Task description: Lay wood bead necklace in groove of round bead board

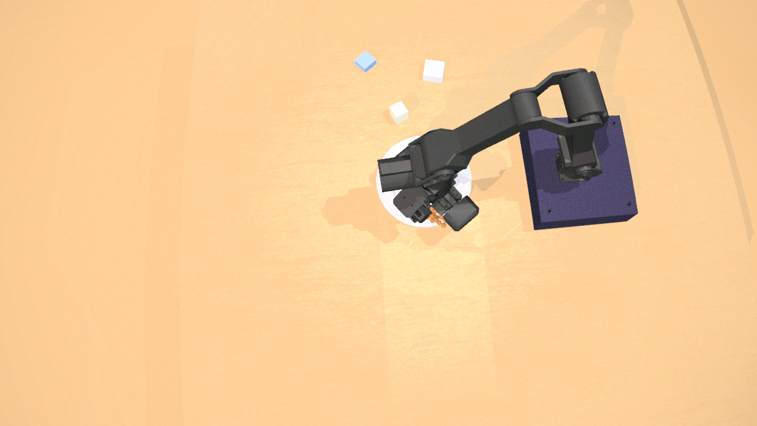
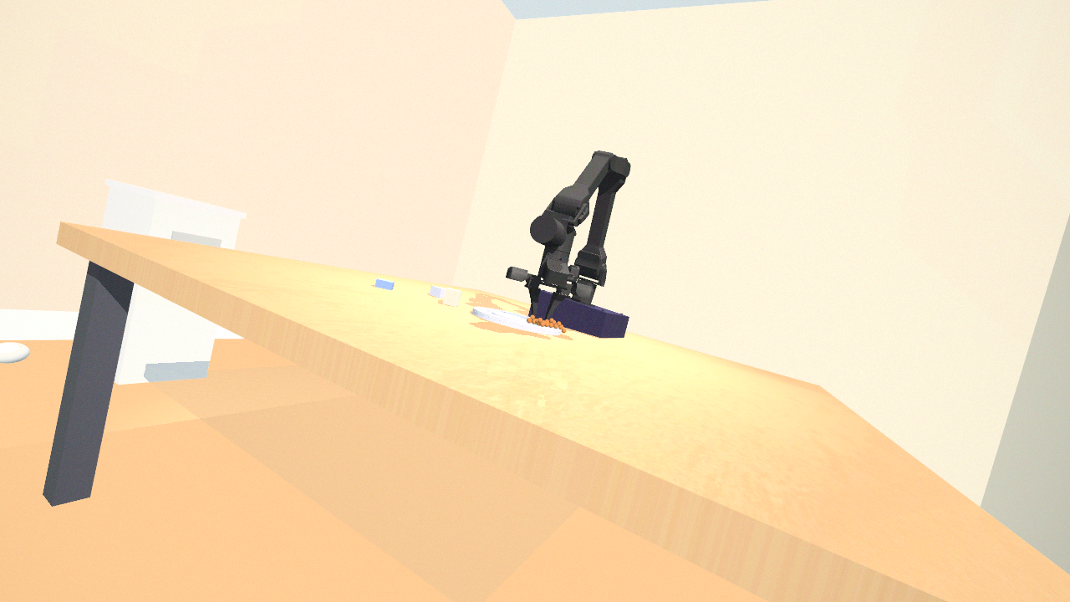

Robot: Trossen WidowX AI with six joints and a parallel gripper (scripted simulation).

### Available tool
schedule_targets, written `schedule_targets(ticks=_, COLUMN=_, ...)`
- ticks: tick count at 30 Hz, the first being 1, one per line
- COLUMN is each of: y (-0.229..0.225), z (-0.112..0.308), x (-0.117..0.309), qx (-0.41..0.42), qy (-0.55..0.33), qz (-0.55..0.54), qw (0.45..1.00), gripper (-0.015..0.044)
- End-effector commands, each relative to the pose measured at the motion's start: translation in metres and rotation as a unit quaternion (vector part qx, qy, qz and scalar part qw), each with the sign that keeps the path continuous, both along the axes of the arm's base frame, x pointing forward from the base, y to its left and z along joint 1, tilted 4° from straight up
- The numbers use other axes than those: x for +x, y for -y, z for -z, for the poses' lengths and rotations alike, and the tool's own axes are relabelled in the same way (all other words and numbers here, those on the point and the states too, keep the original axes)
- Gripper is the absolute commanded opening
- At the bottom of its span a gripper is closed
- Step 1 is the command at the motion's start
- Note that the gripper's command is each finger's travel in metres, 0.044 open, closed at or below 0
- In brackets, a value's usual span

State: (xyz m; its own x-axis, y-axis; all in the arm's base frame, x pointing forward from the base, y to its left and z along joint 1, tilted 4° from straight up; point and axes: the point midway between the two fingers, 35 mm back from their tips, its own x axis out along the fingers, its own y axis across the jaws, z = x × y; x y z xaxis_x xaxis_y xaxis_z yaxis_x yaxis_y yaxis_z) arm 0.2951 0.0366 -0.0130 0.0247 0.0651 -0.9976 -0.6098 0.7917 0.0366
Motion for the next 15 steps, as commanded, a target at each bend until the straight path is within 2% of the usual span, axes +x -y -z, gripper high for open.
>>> schedule_targets(ticks=1, y=0.0, z=0.0, x=0.0, qx=0.0, qy=0.0, qz=0.0, qw=1.0, gripper=0.0113)
schedule_targets(ticks=15, y=0.0, z=0.0, x=0.0, qx=0.0, qy=0.0, qz=0.0, qw=1.0, gripper=0.002)
